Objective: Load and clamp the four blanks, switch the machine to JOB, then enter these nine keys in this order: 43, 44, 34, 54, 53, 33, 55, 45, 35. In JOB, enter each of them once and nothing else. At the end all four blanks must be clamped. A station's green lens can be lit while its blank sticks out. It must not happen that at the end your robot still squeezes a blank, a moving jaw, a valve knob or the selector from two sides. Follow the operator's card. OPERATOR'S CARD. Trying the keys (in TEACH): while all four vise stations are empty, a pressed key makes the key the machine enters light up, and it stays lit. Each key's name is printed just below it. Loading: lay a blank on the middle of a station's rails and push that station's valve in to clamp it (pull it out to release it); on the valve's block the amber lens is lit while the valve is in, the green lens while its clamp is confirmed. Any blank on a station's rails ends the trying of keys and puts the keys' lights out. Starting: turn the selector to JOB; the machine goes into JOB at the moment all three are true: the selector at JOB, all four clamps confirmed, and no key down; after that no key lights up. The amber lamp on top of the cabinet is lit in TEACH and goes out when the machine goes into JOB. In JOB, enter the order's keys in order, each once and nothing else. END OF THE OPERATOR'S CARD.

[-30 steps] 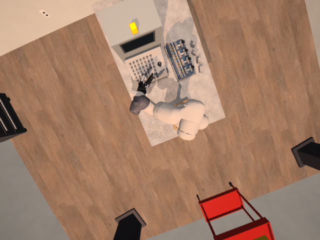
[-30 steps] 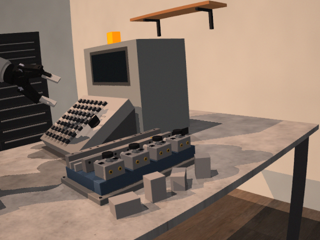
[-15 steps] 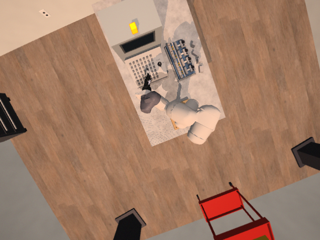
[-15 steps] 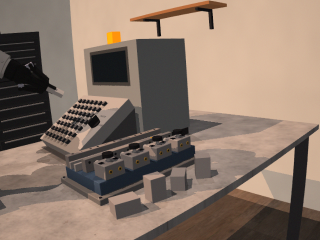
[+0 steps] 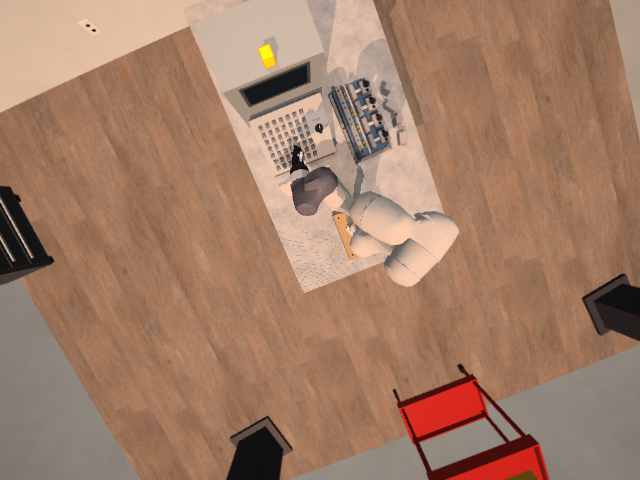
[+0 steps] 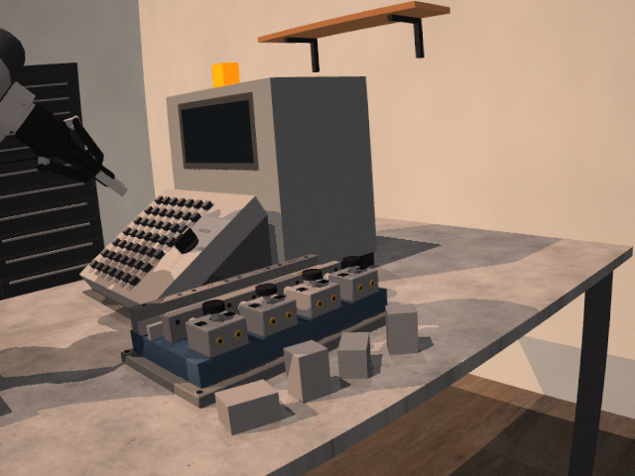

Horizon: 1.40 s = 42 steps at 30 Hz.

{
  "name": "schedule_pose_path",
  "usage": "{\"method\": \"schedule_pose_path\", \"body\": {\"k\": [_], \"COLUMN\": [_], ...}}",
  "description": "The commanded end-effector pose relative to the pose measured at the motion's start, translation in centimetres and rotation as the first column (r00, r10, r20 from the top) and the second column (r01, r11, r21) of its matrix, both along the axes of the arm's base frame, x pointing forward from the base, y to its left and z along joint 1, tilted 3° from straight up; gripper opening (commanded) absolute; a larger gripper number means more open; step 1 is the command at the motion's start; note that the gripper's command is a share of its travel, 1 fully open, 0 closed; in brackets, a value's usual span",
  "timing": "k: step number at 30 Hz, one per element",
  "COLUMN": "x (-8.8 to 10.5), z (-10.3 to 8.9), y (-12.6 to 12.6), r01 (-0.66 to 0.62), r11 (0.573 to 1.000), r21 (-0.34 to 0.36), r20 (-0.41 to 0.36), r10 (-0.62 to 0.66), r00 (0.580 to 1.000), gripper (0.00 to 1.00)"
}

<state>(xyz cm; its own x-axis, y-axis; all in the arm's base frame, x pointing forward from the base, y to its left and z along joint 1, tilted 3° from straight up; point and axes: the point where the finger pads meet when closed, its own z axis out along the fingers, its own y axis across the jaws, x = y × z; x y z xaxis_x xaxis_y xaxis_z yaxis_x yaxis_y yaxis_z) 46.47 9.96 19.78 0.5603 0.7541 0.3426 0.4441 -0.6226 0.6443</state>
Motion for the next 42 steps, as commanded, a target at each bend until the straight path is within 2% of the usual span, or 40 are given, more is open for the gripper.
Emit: {"method": "schedule_pose_path", "body": {"k": [1,5,11,15,23,42], "x": [-0.2,0.2,2.7,3.4,3.5,4.6], "z": [-0.3,-1.1,-5.0,-6.3,-6.4,-8.1], "y": [1.4,1.4,1.1,1.1,1.1,1.0], "r01": [-0.229,-0.293,-0.399,-0.484,-0.489,-0.490], "r11": [0.971,0.953,0.913,0.869,0.866,0.866], "r21": [-0.070,-0.072,-0.092,-0.104,-0.105,-0.105], "r20": [-0.147,-0.187,-0.267,-0.325,-0.328,-0.328], "r10": [0.217,0.276,0.363,0.430,0.435,0.435], "r00": [0.965,0.943,0.893,0.842,0.839,0.839], "gripper": [0.00,0.00,0.00,0.00,0.00,0.00]}}
